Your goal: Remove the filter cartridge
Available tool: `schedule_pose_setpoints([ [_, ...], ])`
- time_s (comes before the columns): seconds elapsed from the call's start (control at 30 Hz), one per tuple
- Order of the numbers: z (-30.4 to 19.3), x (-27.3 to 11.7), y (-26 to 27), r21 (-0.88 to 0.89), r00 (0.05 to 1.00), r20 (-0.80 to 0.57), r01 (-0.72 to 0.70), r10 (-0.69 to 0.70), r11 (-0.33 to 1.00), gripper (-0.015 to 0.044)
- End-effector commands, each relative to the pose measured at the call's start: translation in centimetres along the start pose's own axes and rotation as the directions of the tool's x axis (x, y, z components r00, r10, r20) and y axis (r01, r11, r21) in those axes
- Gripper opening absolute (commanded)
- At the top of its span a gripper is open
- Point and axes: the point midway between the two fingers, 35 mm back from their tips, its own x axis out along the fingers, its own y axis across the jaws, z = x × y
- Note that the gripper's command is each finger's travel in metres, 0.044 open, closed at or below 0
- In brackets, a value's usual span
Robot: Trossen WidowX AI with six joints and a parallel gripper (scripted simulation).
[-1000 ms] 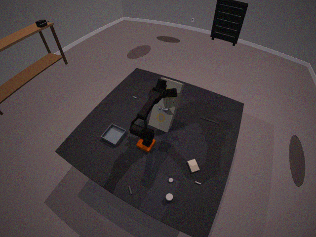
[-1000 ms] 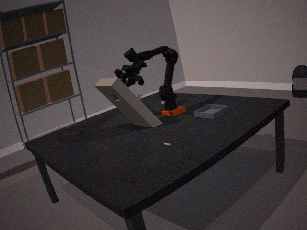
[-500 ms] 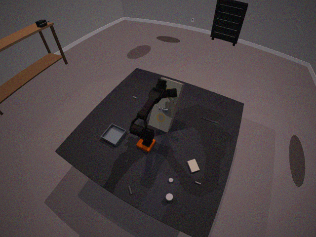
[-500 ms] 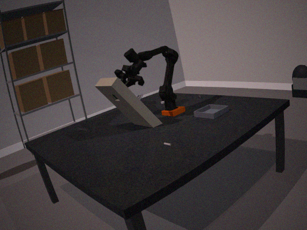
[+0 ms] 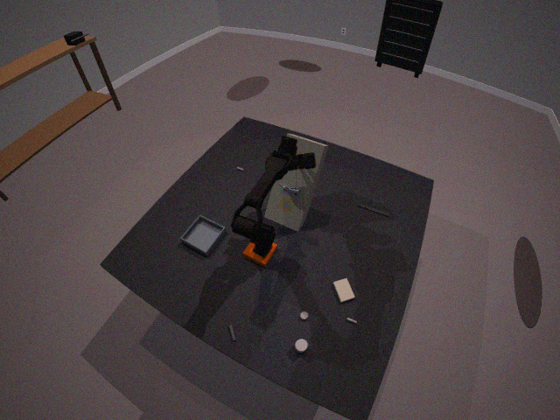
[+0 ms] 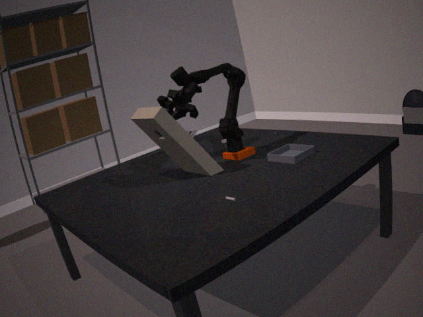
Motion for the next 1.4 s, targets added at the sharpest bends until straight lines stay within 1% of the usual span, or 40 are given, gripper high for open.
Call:
schedule_pose_setpoints([
  [0.0,0.0,0.2,0.1,-0.005,1.0,0.001,-0.003,0.003,1.0,0.0098],
  [0.53,-0.1,0.2,0.1,-0.005,1.0,0.001,-0.003,0.003,1.0,0.0098],
  [1.37,-0.1,1.4,0.1,-0.005,1.0,0.002,-0.003,0.003,1.0,0.0098],
])
